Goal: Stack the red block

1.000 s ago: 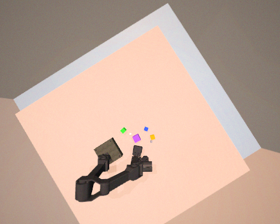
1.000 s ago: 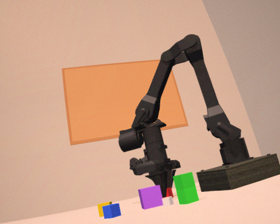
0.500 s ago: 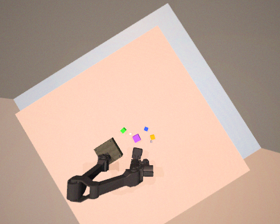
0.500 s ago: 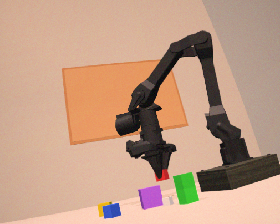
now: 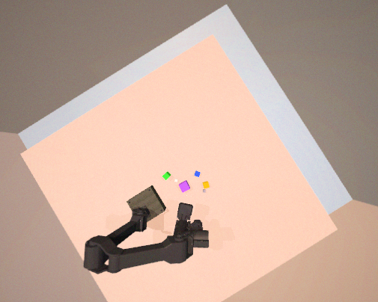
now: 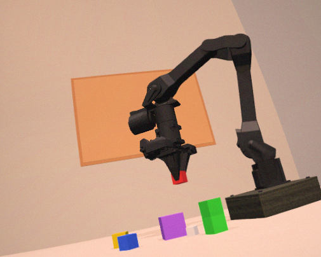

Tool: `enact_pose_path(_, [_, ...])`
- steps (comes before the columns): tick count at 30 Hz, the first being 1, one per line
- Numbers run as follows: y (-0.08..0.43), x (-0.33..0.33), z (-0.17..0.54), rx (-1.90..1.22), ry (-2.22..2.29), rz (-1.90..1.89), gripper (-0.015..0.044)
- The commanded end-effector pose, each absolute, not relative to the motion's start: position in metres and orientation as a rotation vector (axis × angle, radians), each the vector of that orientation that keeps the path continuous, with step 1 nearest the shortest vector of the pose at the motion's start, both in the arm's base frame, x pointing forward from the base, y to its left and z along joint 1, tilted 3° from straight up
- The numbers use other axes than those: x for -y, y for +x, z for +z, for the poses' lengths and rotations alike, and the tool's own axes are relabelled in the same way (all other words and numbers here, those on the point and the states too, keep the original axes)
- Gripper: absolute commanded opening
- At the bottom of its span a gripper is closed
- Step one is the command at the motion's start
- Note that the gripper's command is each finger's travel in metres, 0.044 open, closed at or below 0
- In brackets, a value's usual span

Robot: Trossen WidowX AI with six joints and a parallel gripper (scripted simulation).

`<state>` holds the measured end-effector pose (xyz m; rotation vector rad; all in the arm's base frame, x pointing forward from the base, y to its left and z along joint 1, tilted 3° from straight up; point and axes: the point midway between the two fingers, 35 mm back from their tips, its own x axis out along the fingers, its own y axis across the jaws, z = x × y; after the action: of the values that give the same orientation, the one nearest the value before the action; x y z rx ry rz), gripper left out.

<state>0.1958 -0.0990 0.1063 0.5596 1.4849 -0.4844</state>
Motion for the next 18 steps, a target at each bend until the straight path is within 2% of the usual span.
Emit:
enact_pose_path(1, [0.196, 0.099, 0.108, -1.487, 0.557, -0.484, 0.0000])
enact_pose_path(18, [0.215, 0.052, 0.112, -1.488, 0.555, -0.482, 0.0000])
